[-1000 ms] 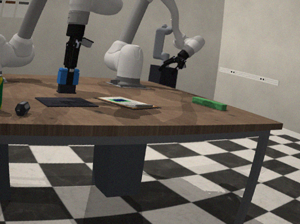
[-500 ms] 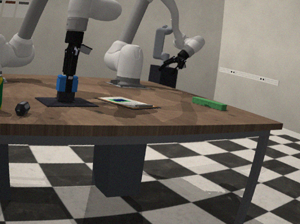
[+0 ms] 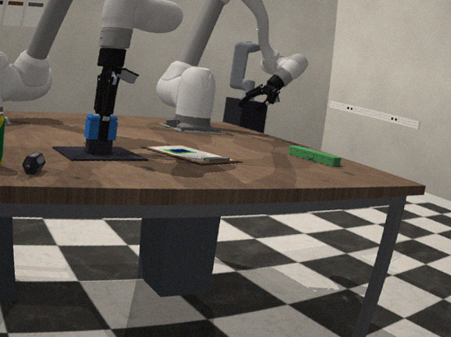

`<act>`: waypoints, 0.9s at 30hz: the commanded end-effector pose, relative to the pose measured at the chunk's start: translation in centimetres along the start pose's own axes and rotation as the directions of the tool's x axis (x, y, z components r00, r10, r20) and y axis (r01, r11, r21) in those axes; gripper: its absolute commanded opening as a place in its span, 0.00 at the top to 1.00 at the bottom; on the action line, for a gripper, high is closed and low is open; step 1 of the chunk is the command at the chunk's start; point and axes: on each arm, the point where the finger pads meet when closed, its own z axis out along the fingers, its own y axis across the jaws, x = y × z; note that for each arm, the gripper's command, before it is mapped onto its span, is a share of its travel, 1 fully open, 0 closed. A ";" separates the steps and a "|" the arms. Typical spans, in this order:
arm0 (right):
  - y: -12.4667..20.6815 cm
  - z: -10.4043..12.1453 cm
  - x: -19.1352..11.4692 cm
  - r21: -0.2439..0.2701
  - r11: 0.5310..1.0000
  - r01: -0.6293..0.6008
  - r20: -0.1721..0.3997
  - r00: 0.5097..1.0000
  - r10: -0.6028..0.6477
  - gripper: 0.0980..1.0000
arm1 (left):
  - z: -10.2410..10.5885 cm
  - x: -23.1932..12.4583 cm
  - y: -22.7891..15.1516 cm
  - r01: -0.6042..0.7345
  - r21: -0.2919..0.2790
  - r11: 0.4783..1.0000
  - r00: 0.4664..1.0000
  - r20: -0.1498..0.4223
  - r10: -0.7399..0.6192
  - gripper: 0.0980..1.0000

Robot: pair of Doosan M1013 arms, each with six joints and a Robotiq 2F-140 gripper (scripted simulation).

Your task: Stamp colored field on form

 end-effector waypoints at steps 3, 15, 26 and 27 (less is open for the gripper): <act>0.0 0.2 -0.1 0.000 1.000 0.007 0.000 1.000 -0.007 0.81 | -0.4 0.1 0.2 -0.005 -0.009 1.000 1.000 -0.002 0.005 0.00; 0.0 0.3 -0.1 0.000 1.000 0.007 0.000 1.000 -0.007 0.81 | -0.4 0.1 0.2 -0.005 -0.009 1.000 1.000 -0.002 0.005 0.00; 0.0 0.3 -0.1 0.000 1.000 0.007 0.000 1.000 -0.007 0.47 | -0.4 0.1 0.2 -0.005 -0.009 1.000 1.000 -0.002 0.005 0.00; 0.0 0.3 -0.1 0.000 1.000 0.007 0.000 1.000 -0.007 0.47 | -0.4 0.1 0.2 -0.005 -0.009 1.000 1.000 -0.002 0.005 0.00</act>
